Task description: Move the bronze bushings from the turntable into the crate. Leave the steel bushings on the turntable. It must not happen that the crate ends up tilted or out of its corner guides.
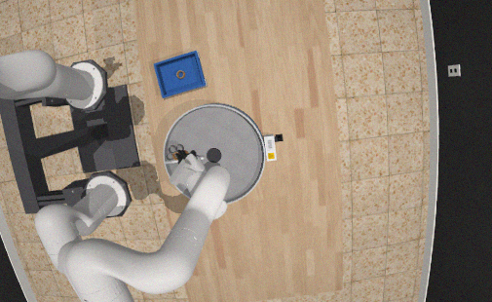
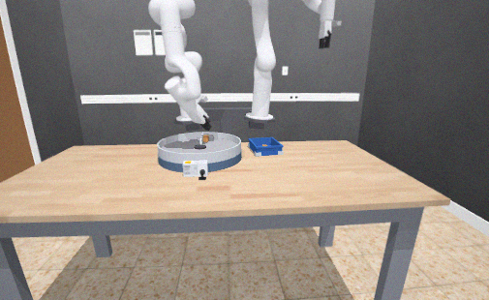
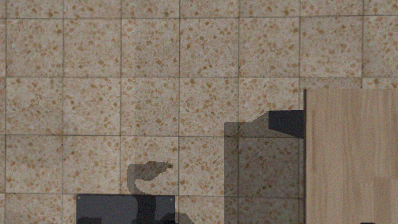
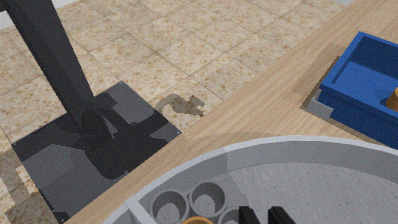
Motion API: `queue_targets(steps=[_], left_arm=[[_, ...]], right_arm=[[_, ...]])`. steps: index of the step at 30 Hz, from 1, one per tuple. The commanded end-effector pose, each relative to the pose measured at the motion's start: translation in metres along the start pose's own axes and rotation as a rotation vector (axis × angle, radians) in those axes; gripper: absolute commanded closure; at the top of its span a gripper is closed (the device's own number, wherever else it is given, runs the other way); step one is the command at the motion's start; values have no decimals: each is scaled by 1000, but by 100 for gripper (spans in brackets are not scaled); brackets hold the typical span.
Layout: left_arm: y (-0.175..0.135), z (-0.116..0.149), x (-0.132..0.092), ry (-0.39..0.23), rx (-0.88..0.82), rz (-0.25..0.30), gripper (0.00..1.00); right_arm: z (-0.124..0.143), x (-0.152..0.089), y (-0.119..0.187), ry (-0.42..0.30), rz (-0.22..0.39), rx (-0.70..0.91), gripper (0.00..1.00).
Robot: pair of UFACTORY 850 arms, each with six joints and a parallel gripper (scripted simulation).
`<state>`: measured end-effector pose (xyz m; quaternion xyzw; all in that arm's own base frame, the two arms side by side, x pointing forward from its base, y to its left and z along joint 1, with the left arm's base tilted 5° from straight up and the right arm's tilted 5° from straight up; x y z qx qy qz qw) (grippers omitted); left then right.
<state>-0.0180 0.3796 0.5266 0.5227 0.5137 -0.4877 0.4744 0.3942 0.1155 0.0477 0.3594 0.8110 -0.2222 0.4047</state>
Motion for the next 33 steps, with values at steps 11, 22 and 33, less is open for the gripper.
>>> queue_targets(steps=[11,22,33], left_arm=[[0,0,-1,2,0,0,0],[0,0,-1,2,0,0,0],[0,0,-1,2,0,0,0]], right_arm=[[2,-2,0,-2,-1,1,89],[2,-2,0,-2,-2,1,89],[17,16,2,-2,-2,1,89]])
Point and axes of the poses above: on each arm, the point where the finger pads meet when closed, its own x axis out along the fingers, its own y axis across the jaws, z = x × y, the point moved 3 cm from there along -x, back along the fingers, and after that the axes turned 4 degrees about x, right-handed, at the moved point
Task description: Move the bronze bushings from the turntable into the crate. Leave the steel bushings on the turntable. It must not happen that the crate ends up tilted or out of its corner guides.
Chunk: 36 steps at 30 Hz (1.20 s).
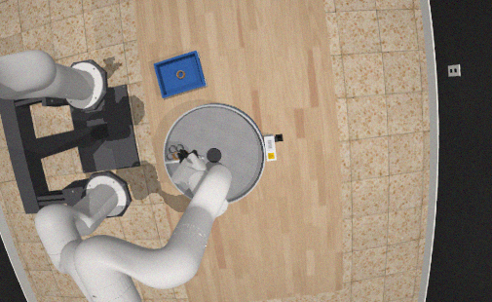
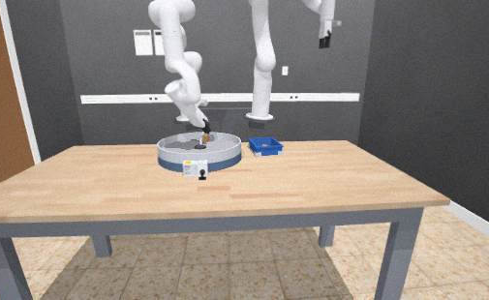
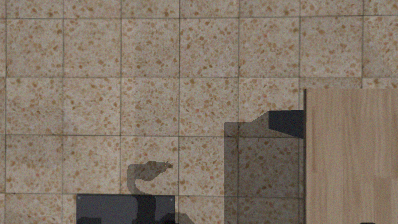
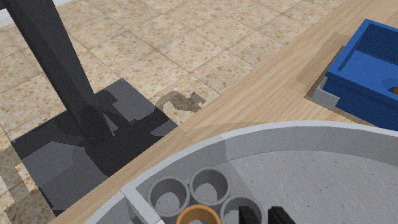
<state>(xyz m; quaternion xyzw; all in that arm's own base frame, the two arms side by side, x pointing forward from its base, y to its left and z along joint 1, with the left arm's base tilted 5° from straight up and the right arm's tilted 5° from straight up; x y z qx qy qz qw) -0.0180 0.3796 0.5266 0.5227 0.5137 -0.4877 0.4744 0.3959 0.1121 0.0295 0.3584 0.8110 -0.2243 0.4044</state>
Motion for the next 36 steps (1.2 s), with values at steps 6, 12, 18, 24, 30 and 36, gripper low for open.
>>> queue_targets(steps=[6,12,18,24,30,36], left_arm=[[0,0,-1,2,0,0,0],[0,0,-1,2,0,0,0],[0,0,-1,2,0,0,0],[0,0,-1,2,0,0,0],[0,0,-1,2,0,0,0],[0,0,-1,2,0,0,0]], right_arm=[[4,3,1,-1,2,-1,89],[4,3,1,-1,2,-1,89],[8,9,2,-1,2,-1,89],[11,12,2,-1,2,-1,89],[11,12,2,-1,2,-1,89],[11,12,2,-1,2,-1,89]])
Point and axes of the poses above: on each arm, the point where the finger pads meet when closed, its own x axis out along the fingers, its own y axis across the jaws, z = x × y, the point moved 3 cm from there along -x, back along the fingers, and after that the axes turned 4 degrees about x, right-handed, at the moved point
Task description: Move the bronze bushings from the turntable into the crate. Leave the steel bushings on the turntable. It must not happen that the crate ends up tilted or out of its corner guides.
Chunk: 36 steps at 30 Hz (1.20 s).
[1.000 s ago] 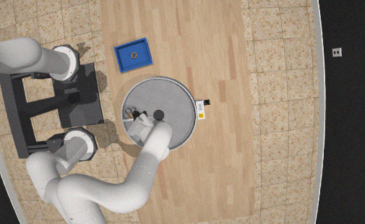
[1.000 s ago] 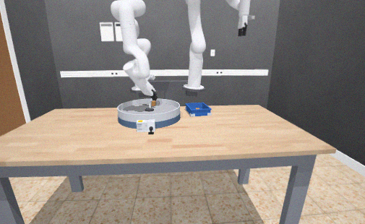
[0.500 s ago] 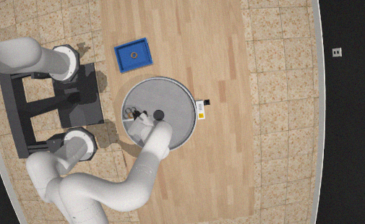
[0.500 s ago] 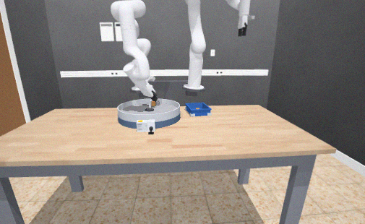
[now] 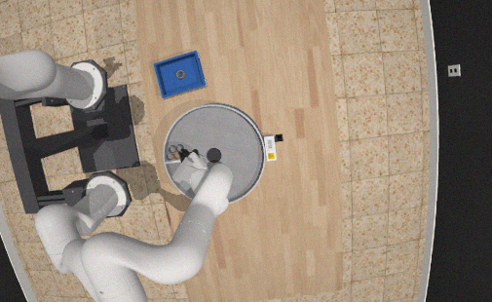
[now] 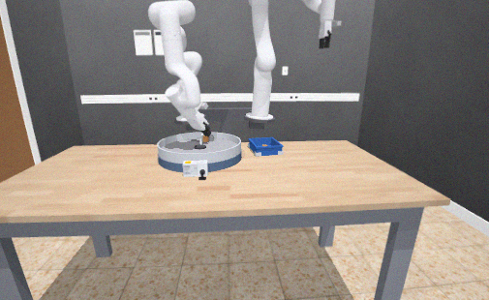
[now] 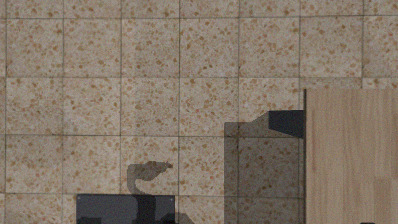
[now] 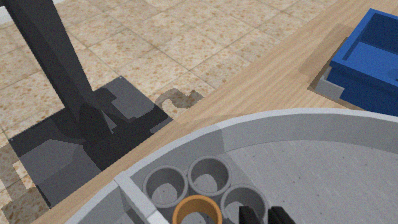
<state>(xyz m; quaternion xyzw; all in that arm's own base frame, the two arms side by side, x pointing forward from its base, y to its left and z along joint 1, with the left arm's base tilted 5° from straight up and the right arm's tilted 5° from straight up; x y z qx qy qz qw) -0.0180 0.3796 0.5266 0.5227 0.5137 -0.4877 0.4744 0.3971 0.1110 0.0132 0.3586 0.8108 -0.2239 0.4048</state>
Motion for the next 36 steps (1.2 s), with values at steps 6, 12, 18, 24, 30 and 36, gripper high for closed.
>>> queue_targets(steps=[6,12,18,24,30,36], left_arm=[[0,0,-1,2,0,0,0],[0,0,-1,2,0,0,0],[0,0,-1,2,0,0,0],[0,0,-1,2,0,0,0],[0,0,-1,2,0,0,0],[0,0,-1,2,0,0,0]], right_arm=[[5,6,1,-1,1,-1,89],[7,8,1,-1,1,-1,89],[7,8,1,-1,1,-1,89],[7,8,1,-1,1,-1,100],[7,8,1,-1,1,-1,100],[7,8,1,-1,1,-1,100]])
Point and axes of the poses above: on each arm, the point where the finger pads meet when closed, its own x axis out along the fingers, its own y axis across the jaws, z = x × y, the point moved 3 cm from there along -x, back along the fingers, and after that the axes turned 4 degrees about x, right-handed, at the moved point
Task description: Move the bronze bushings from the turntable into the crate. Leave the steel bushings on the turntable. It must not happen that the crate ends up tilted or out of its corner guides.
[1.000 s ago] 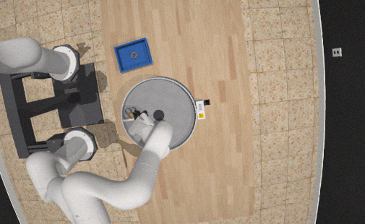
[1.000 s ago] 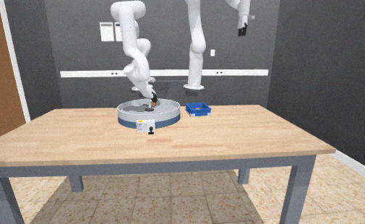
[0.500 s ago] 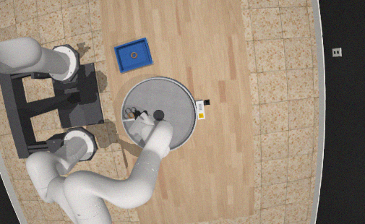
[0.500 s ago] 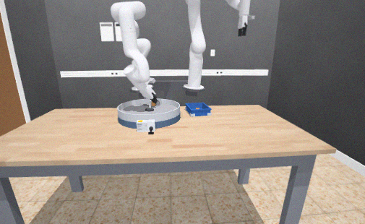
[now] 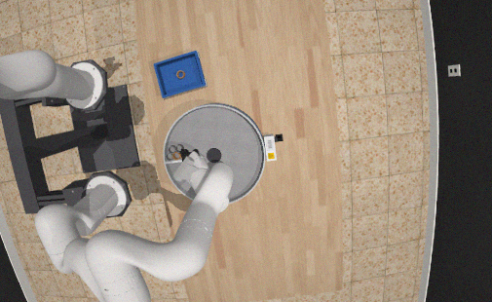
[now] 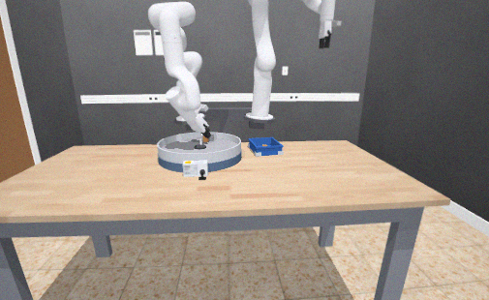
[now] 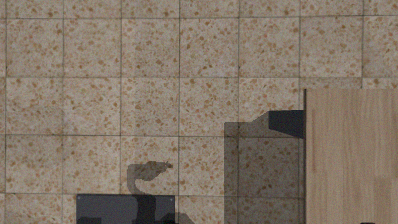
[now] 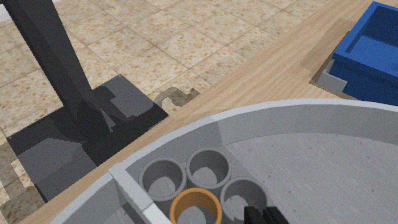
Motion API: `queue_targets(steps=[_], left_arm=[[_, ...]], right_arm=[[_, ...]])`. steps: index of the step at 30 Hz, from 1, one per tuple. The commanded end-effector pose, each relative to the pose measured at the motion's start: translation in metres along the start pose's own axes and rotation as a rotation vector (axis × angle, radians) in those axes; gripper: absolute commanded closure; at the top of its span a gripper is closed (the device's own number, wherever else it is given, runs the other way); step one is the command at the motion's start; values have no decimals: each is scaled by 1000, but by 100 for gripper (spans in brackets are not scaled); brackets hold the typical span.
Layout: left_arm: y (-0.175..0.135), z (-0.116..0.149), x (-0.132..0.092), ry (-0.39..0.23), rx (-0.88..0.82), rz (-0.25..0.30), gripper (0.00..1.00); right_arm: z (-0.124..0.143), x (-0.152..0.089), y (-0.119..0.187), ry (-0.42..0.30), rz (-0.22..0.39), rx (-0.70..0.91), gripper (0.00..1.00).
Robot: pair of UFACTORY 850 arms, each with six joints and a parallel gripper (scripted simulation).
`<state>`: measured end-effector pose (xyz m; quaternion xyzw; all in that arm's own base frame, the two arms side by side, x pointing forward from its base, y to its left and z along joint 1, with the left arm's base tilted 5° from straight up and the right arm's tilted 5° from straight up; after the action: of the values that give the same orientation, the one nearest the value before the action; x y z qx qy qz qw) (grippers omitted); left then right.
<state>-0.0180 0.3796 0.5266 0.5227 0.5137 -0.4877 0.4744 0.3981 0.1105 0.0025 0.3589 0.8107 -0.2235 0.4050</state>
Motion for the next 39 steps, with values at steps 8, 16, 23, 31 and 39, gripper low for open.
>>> queue_targets(steps=[8,16,23,31,39], left_arm=[[0,0,-1,2,0,0,0],[0,0,-1,2,0,0,0],[0,0,-1,2,0,0,0],[0,0,-1,2,0,0,0],[0,0,-1,2,0,0,0]], right_arm=[[0,0,0,0,0,0,100],[0,0,0,0,0,0,100],[0,0,0,0,0,0,100],[0,-1,0,0,0,0,100],[-8,-10,-1,0,0,0,100]])
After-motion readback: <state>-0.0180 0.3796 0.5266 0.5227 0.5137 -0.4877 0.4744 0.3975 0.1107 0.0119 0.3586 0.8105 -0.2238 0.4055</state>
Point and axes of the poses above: on each arm, the point where the finger pads meet when closed, its own x axis out along the fingers, its own y axis across the jaws, z = x × y, the point moved 3 cm from there along -x, back along the fingers, and after that the axes turned 4 degrees about x, right-handed, at the moved point
